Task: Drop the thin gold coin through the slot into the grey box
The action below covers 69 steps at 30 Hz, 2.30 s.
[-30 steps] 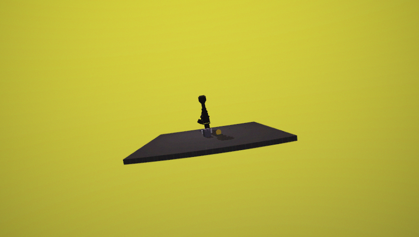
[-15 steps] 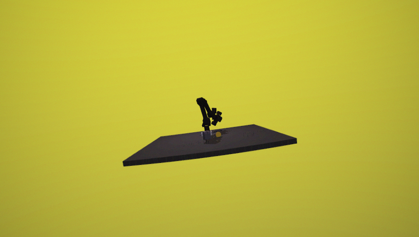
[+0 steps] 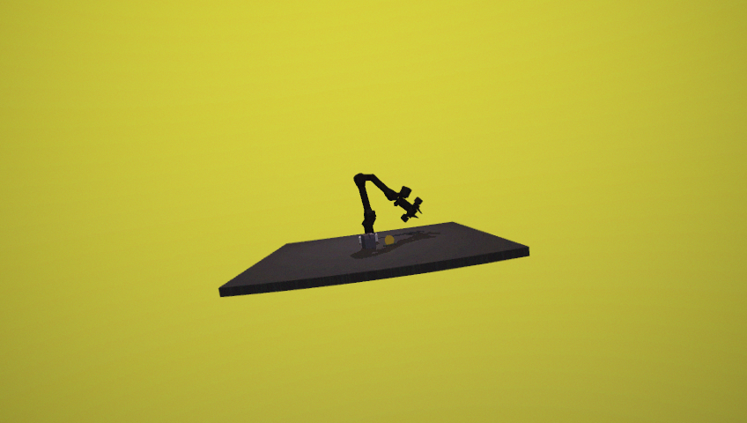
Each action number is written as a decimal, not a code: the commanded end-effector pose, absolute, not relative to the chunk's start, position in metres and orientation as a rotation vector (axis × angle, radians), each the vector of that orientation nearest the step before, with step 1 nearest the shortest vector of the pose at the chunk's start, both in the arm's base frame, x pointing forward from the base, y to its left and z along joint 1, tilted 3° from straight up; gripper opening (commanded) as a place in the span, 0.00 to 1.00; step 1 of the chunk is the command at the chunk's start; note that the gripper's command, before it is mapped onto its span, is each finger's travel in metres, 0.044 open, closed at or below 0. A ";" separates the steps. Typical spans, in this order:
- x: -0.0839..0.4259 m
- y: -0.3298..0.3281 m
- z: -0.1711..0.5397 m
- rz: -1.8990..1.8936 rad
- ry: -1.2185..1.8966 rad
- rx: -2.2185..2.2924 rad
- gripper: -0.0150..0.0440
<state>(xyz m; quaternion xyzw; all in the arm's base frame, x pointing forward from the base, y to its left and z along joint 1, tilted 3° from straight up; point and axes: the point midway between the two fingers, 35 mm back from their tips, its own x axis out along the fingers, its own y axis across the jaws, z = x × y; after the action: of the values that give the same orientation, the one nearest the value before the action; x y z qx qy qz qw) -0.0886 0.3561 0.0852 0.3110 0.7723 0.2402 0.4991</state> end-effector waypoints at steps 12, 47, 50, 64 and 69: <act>0.152 0.321 0.071 -0.124 1.503 0.996 0.53; 0.295 0.065 0.076 -1.091 1.286 1.038 0.53; 0.295 0.065 0.075 -1.091 1.286 1.038 0.53; 0.295 0.064 0.051 -1.091 1.286 1.037 0.53; 0.296 0.064 0.043 -1.091 1.286 1.037 0.53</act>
<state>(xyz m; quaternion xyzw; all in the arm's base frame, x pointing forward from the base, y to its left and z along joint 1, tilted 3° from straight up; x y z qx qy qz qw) 0.2971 0.0658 0.0504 0.4423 0.5427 -0.4583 0.5476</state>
